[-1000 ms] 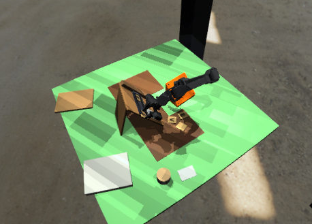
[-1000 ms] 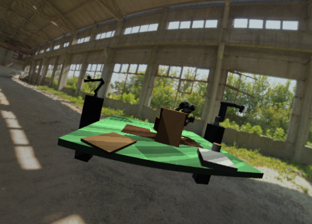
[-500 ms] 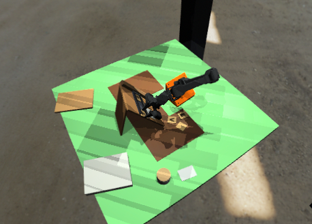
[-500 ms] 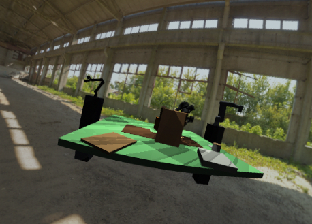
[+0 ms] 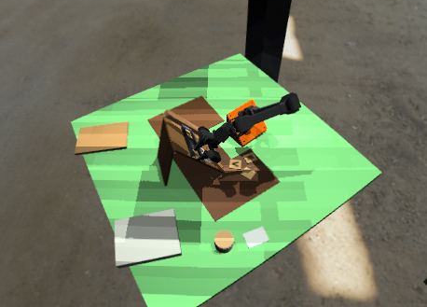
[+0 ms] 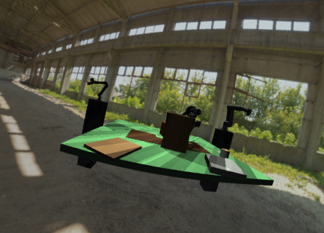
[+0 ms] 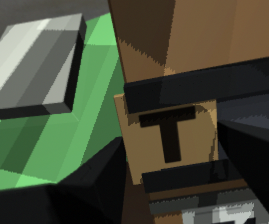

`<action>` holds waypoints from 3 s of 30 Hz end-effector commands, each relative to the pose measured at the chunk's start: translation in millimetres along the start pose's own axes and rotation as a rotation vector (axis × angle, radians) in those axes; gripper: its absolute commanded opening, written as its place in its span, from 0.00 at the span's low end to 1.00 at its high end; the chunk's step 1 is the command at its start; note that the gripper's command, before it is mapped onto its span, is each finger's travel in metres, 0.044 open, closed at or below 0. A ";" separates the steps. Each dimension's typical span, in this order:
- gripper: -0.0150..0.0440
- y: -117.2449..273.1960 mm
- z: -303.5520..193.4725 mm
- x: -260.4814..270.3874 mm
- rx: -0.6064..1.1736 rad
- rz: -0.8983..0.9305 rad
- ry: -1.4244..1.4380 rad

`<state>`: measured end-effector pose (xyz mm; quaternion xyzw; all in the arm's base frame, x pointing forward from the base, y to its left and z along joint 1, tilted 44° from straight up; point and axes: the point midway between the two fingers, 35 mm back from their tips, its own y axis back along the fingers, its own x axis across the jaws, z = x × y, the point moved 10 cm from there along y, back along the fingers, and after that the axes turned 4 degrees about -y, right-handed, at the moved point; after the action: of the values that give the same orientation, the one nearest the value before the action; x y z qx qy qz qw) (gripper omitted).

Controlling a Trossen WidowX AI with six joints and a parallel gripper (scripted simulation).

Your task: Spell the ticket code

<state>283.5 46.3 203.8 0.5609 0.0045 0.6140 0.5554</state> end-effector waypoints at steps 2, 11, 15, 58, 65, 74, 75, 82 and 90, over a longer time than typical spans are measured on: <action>0.25 0.1 0.3 -3.8 0.000 0.002 0.005; 0.25 0.0 0.9 -11.4 0.000 0.002 0.006; 0.25 0.0 1.1 -14.8 0.000 0.002 0.006; 0.25 -0.5 3.6 -49.5 0.000 0.000 0.007; 0.25 -0.5 4.0 -54.9 0.000 -0.001 0.007; 0.25 -0.5 4.6 -61.7 0.000 -0.001 0.007; 0.25 -0.5 4.7 -62.4 0.000 -0.001 0.007; 0.25 -0.5 5.2 -67.6 0.000 -0.001 0.007; 0.25 -0.5 5.7 -73.2 0.000 -0.001 0.007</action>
<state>270.0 -5.9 156.8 0.5601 0.0061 0.6136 0.5565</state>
